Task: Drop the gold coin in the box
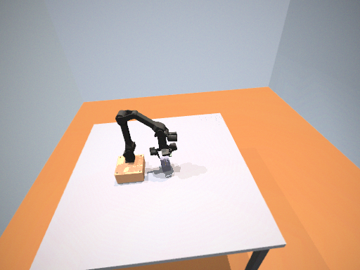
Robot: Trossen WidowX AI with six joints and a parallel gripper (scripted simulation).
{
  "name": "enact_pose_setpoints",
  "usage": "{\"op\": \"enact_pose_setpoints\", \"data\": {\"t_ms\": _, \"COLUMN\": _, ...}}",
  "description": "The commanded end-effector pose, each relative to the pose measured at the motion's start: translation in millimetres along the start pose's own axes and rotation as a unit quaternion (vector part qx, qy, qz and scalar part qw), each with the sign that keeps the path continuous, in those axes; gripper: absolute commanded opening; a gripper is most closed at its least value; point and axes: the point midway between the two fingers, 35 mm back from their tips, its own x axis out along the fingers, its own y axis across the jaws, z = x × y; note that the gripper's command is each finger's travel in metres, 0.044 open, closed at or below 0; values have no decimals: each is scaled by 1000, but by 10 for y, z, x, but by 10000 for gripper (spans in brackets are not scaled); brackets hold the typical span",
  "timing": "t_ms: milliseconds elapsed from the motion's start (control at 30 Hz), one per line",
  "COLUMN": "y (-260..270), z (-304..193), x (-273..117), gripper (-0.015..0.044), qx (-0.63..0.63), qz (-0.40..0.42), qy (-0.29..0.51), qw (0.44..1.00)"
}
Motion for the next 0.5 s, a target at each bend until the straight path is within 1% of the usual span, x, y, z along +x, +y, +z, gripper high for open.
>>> {"op": "enact_pose_setpoints", "data": {"t_ms": 0, "y": 19, "z": 7, "x": -84, "gripper": 397, "qx": 0, "qz": 5, "qy": -2, "qw": 1000}}
{"op": "enact_pose_setpoints", "data": {"t_ms": 67, "y": 1, "z": 1, "x": -282, "gripper": 440, "qx": 0, "qz": 3, "qy": -1, "qw": 1000}}
{"op": "enact_pose_setpoints", "data": {"t_ms": 133, "y": -34, "z": -11, "x": -483, "gripper": 440, "qx": 0, "qz": 0, "qy": 0, "qw": 1000}}
{"op": "enact_pose_setpoints", "data": {"t_ms": 467, "y": -40, "z": -13, "x": -508, "gripper": 440, "qx": 0, "qz": 0, "qy": 0, "qw": 1000}}
